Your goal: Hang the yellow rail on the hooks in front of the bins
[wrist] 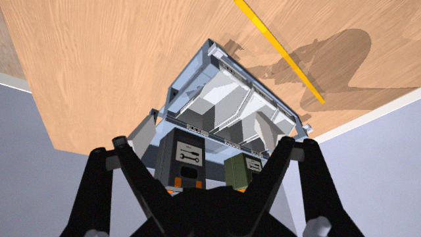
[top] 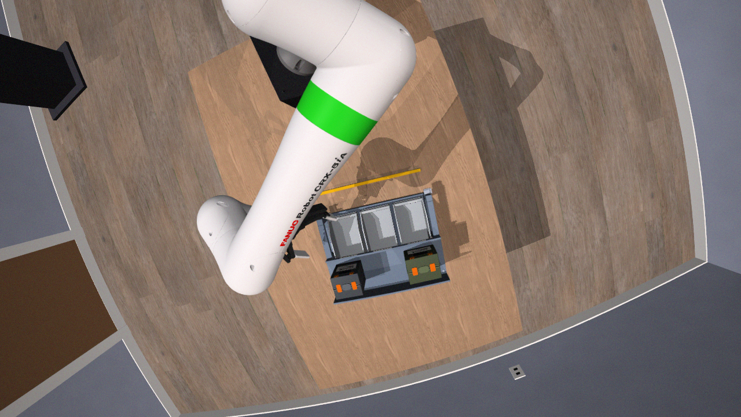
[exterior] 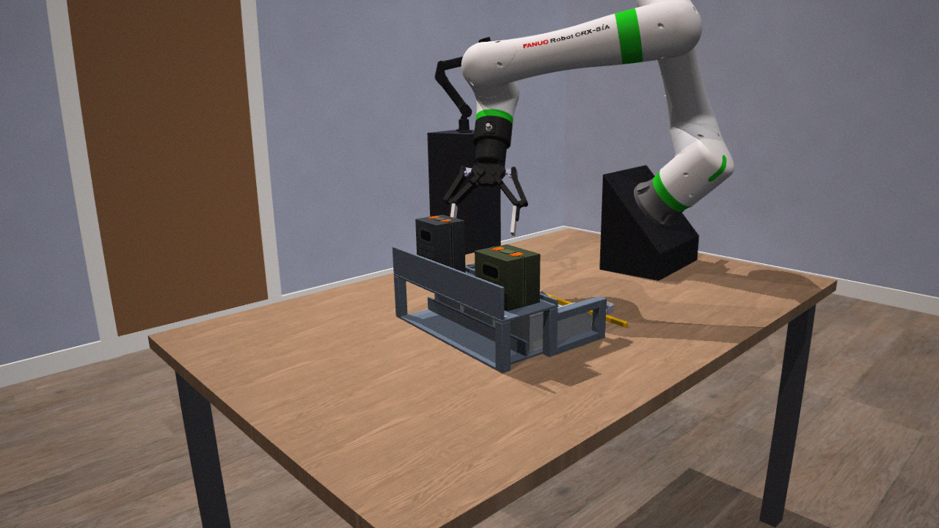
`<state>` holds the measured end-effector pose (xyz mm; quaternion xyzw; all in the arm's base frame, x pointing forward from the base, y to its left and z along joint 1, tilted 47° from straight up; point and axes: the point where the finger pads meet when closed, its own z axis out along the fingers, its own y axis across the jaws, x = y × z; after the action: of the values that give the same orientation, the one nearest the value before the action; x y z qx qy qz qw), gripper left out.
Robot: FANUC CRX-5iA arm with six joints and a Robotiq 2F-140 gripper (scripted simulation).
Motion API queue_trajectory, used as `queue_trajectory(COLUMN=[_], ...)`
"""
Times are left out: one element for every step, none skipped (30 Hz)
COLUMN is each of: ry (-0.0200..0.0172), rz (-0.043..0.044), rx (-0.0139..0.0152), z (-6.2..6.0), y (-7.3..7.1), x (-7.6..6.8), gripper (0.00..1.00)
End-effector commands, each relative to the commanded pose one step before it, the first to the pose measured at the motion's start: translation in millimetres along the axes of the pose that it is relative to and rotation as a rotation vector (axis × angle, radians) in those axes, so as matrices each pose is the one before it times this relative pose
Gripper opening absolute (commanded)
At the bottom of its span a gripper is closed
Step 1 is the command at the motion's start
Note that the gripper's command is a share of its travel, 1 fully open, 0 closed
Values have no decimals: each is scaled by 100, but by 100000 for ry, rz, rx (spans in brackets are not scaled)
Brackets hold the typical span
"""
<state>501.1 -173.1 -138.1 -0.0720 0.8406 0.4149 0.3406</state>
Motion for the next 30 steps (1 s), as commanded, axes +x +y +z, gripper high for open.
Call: queue_trajectory(ry=[-4,0,0,0,0,0,0,0,0,0,0,0,0,0,0,0,0,2050,2033,2016,1998,1980,0,0,0,0,0,0,0,0], rz=[-20,0,0,0,0,0,0,0,0,0,0,0,0,0,0,0,0,-3384,-3385,-3385,-3385,-3386,0,0,0,0,0,0,0,0], rx=[44,0,0,0,0,0,0,0,0,0,0,0,0,0,0,0,0,-755,-776,-797,-818,-837,0,0,0,0,0,0,0,0], z=[-21,0,0,0,0,0,0,0,0,0,0,0,0,0,0,0,0,155,147,138,130,121,0,0,0,0,0,0,0,0], y=[-18,0,0,0,0,0,0,0,0,0,0,0,0,0,0,0,0,486,475,465,454,443,0,0,0,0,0,0,0,0], x=[-10,0,0,0,0,0,0,0,0,0,0,0,0,0,0,0,0,-157,-175,-192,-208,-224,0,0,0,0,0,0,0,0], gripper=[100,100,100,100,100,100,100,100,100,100,100,100,100,100,100,100,100,100,100,100,100,100,100,100,100,100,100,100,100,100])
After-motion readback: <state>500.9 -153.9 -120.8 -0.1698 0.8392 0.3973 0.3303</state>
